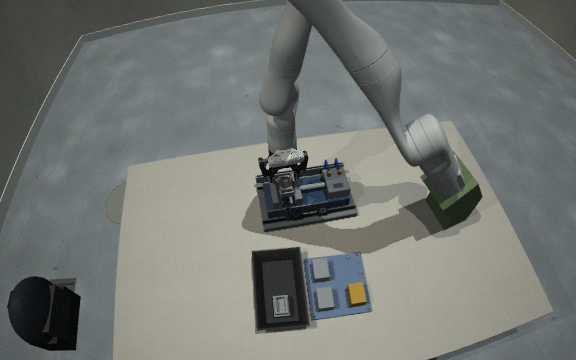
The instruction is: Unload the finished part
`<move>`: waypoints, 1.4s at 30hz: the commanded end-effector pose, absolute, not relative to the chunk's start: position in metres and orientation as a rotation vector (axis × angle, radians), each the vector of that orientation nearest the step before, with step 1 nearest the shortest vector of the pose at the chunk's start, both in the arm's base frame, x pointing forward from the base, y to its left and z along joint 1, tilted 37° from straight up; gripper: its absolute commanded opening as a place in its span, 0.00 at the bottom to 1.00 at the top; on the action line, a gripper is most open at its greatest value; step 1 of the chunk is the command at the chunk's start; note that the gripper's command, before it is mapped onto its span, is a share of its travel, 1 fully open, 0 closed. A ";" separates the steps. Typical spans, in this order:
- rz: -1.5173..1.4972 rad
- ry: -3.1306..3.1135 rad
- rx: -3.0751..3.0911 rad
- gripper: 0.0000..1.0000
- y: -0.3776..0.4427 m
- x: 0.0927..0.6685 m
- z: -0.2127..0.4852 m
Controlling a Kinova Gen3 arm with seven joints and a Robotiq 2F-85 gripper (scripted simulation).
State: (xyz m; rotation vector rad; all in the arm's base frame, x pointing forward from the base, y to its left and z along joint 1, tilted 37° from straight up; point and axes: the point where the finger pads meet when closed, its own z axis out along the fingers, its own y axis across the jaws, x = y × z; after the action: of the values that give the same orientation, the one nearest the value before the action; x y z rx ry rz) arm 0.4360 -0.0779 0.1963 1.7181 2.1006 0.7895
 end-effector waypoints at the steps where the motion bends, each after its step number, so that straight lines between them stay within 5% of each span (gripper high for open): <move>1: 0.791 2.103 1.723 0.67 -0.077 0.434 0.195; 42: 0.795 2.098 1.720 0.67 -0.075 0.441 0.189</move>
State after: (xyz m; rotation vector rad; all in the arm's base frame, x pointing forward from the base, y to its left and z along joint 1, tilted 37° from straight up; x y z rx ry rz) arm 0.4398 -0.0778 0.1910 1.7225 2.0957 0.7905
